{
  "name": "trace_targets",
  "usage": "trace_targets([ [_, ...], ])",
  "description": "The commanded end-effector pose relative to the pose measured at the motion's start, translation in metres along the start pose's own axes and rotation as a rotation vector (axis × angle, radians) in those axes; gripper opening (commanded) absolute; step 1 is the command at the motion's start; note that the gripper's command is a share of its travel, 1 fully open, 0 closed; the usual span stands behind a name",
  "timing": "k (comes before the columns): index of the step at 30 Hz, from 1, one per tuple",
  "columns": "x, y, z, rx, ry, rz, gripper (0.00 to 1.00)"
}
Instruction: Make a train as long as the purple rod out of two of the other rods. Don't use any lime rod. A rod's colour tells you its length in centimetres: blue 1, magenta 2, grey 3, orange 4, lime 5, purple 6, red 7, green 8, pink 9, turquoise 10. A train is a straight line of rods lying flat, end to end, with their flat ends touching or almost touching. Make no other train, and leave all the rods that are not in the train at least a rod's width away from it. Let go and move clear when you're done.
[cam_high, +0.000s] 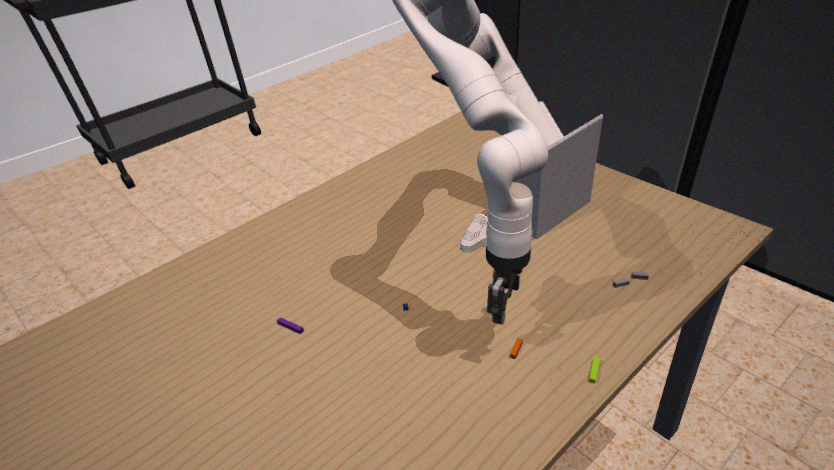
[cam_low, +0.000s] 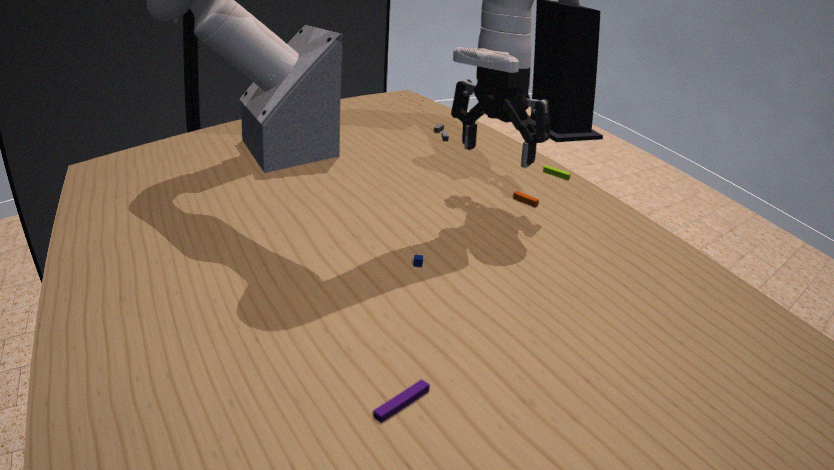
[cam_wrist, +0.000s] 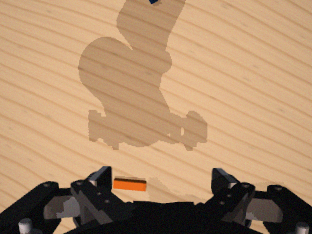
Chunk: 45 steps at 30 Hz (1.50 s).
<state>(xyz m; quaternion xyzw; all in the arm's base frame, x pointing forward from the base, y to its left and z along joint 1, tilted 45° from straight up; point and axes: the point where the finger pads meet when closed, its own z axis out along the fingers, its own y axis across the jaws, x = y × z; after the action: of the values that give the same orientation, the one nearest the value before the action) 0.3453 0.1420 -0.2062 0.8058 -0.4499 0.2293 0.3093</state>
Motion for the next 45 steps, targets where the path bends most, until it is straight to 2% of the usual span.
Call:
trace_targets([
  [1, 0.011, -0.004, -0.005, 0.008, -0.005, 0.070, 1.00],
  [8, 0.038, -0.007, -0.004, 0.005, -0.007, 0.279, 1.00],
  [14, 0.049, -0.008, -0.004, 0.003, -0.007, 0.372, 1.00],
  [45, 0.053, -0.008, -0.003, 0.002, -0.008, 0.398, 1.00],
])
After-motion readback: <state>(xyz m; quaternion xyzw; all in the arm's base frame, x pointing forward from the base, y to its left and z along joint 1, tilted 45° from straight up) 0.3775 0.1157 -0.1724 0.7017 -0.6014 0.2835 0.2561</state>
